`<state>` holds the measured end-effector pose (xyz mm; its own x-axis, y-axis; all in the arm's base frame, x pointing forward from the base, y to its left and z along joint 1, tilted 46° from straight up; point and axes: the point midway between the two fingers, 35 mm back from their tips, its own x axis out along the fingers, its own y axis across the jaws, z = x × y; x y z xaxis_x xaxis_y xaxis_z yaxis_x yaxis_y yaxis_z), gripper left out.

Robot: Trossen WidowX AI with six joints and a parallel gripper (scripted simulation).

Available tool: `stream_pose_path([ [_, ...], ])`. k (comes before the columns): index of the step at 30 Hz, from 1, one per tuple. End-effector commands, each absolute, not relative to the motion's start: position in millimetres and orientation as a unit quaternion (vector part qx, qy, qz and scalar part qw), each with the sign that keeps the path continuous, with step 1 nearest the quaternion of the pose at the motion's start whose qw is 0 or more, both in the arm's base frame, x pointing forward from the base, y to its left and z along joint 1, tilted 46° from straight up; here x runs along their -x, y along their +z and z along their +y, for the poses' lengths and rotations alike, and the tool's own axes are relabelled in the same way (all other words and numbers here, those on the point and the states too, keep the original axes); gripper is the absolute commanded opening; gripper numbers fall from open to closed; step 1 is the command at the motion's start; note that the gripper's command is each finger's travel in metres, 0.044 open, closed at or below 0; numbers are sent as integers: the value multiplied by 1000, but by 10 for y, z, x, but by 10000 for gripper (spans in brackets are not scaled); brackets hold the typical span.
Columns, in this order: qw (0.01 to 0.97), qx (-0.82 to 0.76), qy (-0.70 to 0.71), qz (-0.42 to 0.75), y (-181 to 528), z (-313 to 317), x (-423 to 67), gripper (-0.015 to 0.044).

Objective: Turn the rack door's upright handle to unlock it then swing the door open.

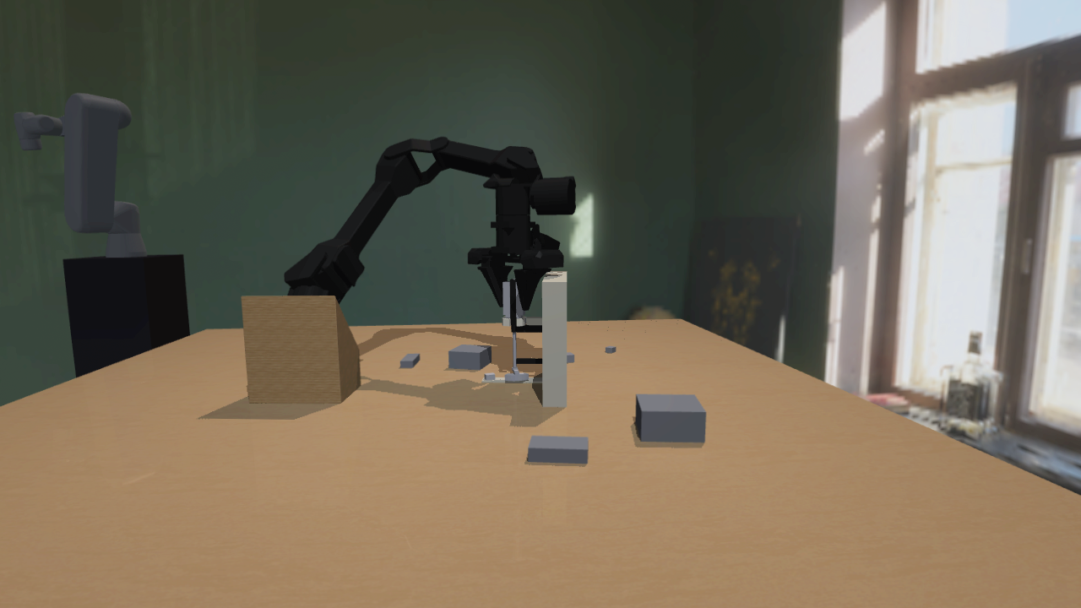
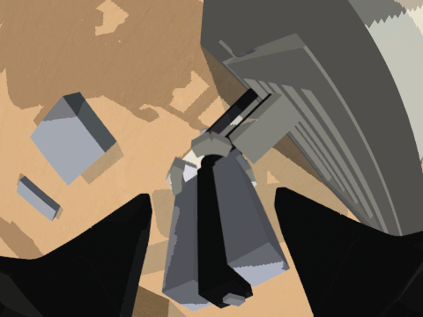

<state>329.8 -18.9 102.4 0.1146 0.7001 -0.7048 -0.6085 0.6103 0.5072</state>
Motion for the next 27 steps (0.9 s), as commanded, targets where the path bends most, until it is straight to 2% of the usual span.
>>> stream_pose_path([
  [1,738,-117,389,539,1026,-189,-3302,284],
  [14,663,-345,199,634,1026,-189,-3302,284],
  [27,520,-537,-12,665,1026,-189,-3302,284],
])
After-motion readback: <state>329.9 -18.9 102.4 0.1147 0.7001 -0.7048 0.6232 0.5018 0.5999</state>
